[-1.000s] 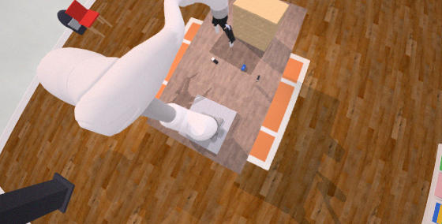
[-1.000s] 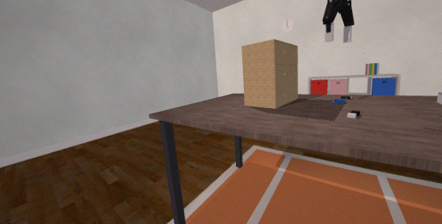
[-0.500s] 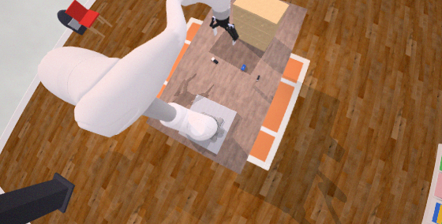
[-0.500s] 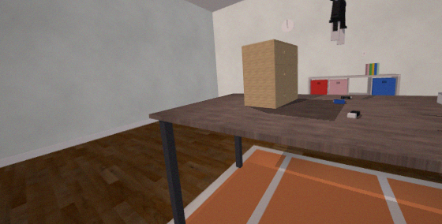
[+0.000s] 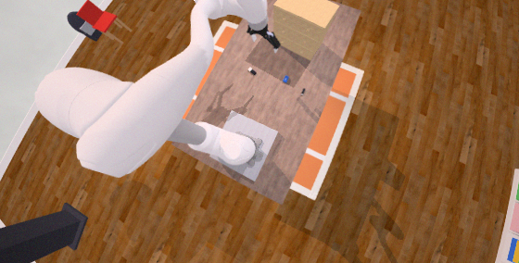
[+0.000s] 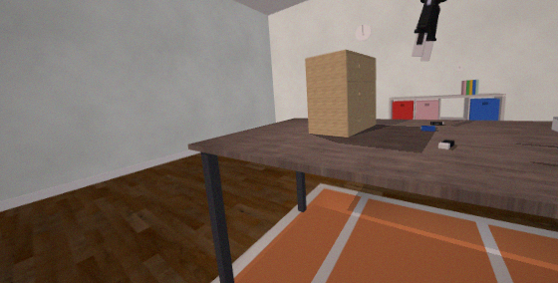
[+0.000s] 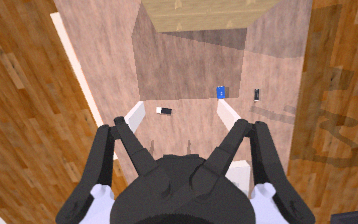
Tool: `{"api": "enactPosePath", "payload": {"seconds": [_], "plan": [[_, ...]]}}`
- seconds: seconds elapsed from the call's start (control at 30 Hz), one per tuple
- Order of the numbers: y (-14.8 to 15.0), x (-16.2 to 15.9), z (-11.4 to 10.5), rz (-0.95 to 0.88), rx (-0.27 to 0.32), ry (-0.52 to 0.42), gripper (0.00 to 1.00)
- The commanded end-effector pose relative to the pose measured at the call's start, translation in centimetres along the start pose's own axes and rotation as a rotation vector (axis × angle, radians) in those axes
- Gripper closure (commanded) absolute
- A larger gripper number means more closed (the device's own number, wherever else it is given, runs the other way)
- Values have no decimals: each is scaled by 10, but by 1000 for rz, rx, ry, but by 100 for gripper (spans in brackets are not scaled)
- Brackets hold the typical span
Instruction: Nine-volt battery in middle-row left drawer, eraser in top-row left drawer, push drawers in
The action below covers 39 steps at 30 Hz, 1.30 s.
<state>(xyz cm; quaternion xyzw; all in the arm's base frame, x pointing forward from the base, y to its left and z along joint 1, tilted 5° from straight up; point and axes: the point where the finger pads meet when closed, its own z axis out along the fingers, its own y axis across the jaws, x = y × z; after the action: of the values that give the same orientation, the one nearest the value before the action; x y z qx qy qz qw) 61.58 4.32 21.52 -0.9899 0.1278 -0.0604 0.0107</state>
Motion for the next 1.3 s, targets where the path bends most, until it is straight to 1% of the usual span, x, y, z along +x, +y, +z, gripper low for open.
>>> {"api": "enactPosePath", "payload": {"seconds": [0.0, 0.27, 0.33, 0.5, 0.63, 0.83, 0.9, 1.27], "plan": [[0, 5, 7, 0, 0, 69, 0], [0, 18, 27, -1, 0, 277, 0], [0, 18, 27, -1, 0, 277, 0], [1, 28, 41, -2, 0, 425, 0], [1, 34, 49, -2, 0, 506, 0], [1, 39, 56, -2, 0, 580, 0], [1, 39, 56, -2, 0, 580, 0], [1, 44, 65, -2, -1, 667, 0]]}}
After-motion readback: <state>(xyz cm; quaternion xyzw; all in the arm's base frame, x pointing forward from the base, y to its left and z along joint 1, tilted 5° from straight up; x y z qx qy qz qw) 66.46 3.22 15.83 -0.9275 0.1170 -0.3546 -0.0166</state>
